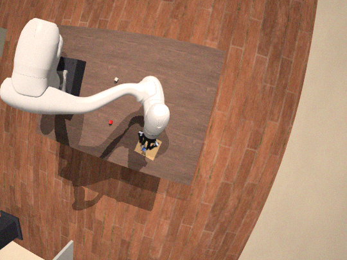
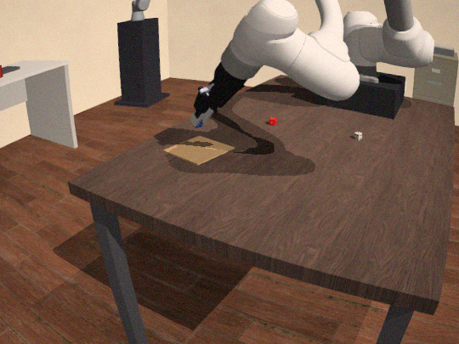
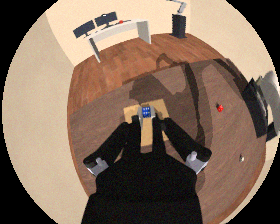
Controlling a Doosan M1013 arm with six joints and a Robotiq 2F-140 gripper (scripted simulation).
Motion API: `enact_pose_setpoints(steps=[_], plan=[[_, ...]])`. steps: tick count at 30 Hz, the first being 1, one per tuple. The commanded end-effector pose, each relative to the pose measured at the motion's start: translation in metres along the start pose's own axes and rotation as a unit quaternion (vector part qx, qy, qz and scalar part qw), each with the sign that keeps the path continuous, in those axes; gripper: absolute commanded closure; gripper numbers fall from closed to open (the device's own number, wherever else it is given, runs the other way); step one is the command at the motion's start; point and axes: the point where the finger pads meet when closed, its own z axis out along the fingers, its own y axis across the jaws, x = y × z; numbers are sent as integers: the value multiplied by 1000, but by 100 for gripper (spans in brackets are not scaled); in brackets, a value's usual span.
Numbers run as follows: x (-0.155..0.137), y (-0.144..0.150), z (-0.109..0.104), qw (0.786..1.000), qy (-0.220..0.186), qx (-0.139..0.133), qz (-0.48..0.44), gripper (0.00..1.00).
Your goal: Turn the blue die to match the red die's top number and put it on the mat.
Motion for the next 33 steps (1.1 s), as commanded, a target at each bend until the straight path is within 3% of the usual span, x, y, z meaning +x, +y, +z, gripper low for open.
enact_pose_setpoints(steps=[1, 3, 5, 8, 14, 20, 33], plan=[[2, 1, 0, 999, -49, -4, -1, 82], [3, 1, 0, 997, -82, -3, -1, 82], [3, 1, 0, 997, -82, -3, -1, 82], [5, -1, -2, 993, -116, 1, 1, 82], [9, 0, -1, 992, -127, 0, 0, 82], [11, 2, 1, 977, -211, -3, -1, 82], [17, 1, 4, 961, -275, -3, -1, 82]])
